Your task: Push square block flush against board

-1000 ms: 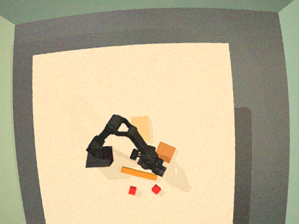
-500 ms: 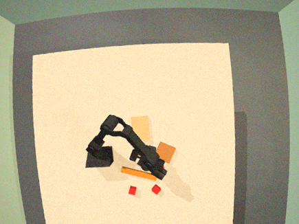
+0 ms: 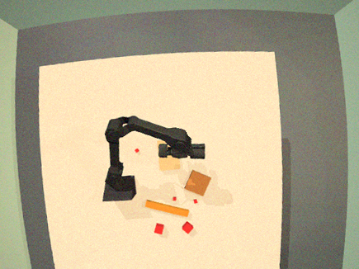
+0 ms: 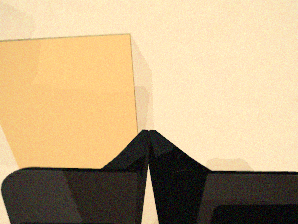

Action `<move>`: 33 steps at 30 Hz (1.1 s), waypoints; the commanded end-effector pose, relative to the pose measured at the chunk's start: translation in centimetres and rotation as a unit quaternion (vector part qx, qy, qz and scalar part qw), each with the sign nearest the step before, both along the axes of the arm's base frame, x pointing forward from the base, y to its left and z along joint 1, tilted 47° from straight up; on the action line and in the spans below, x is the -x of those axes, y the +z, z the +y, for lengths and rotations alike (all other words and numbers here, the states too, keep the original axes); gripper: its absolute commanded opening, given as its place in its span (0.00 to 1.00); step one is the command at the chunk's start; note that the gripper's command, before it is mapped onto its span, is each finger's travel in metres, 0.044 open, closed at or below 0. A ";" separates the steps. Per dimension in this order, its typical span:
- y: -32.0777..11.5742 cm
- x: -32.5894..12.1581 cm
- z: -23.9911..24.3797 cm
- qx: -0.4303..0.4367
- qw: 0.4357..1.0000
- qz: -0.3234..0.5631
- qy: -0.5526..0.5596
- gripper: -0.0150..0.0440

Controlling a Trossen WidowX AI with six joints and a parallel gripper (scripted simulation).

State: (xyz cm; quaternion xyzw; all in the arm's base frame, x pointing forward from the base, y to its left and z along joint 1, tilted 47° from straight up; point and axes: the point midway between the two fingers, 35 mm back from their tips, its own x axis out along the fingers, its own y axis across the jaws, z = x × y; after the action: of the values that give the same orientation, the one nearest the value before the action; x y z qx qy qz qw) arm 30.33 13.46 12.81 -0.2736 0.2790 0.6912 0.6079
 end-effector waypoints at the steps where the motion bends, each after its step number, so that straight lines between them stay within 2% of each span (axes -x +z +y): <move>1: 3.9 1.7 3.1 -0.021 0.999 -0.019 0.023 0.25; 7: 6.2 3.2 4.9 -0.035 0.998 -0.030 0.042 0.25; 14: 2.6 4.0 8.9 -0.036 0.998 -0.031 0.042 0.25; 33: 0.6 3.4 7.3 -0.034 0.998 -0.031 0.042 0.25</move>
State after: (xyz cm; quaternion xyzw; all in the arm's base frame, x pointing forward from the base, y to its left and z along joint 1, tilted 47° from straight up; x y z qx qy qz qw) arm 26.89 21.14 14.07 -0.2848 0.2221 0.7163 0.5970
